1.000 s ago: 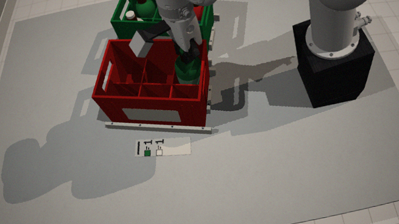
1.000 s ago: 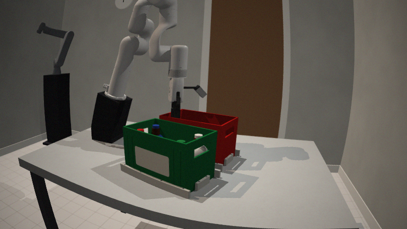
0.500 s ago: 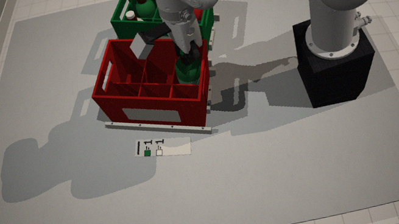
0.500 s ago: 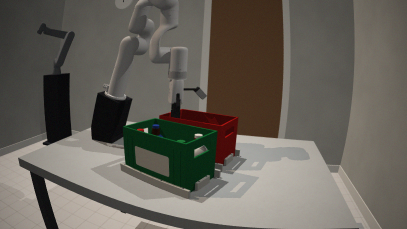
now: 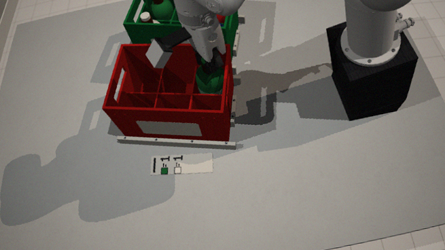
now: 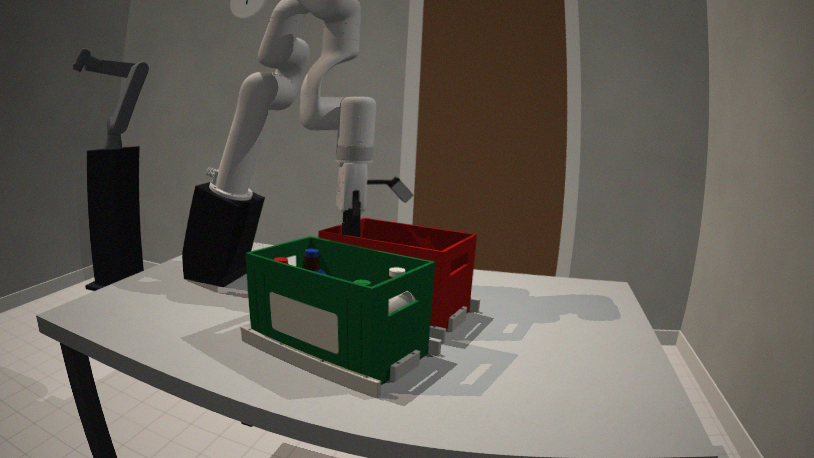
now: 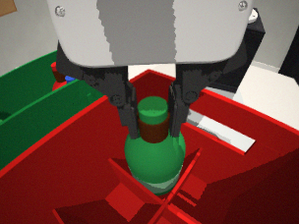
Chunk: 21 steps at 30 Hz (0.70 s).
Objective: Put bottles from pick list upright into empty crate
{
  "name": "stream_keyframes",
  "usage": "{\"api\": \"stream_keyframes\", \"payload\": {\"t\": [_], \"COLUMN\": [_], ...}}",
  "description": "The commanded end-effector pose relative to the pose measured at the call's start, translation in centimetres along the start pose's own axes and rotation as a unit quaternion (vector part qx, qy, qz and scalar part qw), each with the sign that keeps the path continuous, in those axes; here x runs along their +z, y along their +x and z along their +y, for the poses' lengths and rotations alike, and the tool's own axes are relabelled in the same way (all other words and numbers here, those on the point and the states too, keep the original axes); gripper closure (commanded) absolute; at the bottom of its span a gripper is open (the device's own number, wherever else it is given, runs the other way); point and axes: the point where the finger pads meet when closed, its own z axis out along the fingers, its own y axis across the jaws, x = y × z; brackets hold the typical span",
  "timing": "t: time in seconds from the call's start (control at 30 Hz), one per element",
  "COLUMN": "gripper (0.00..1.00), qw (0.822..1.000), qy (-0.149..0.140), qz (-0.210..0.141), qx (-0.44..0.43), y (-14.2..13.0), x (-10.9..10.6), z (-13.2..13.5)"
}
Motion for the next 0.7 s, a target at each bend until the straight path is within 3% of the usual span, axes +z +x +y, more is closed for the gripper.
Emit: {"api": "stream_keyframes", "payload": {"t": [0.0,0.67], "gripper": [1.0,1.0], "qw": [1.0,1.0], "qy": [-0.001,-0.001], "qz": [0.002,0.002], "qx": [0.0,0.0], "y": [0.1,0.1], "x": [0.09,0.79], "z": [0.09,0.08]}}
